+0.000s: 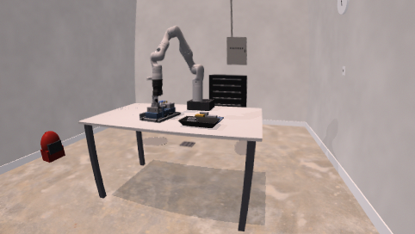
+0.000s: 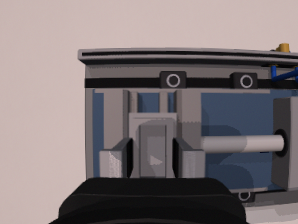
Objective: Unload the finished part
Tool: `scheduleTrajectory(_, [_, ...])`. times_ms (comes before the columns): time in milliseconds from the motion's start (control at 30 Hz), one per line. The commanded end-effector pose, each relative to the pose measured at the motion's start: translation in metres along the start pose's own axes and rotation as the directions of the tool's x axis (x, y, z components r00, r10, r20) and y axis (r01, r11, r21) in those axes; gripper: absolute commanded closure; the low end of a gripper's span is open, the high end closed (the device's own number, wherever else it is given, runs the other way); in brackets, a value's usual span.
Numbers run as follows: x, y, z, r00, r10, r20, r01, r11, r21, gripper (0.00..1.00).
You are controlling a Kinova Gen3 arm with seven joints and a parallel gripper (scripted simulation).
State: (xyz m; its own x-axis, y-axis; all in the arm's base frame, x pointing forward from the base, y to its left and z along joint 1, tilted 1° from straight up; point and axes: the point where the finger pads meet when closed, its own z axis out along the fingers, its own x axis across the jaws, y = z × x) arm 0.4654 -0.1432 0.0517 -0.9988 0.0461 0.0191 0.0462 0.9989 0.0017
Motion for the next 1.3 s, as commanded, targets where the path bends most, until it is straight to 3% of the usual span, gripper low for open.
scheduleTrajectory(0, [-0.002, 0.0, -0.007, 1.0, 0.0, 0.007, 0.0, 1.0, 0.001, 1.0])
scheduleTrajectory(667, [-0.002, 0.0, -0.035, 1.0, 0.0, 0.007, 0.0, 1.0, 0.001, 1.0])
scheduleTrajectory(1267, [-0.003, 0.002, -0.038, 1.0, 0.0, 0.007, 0.0, 1.0, 0.001, 1.0])
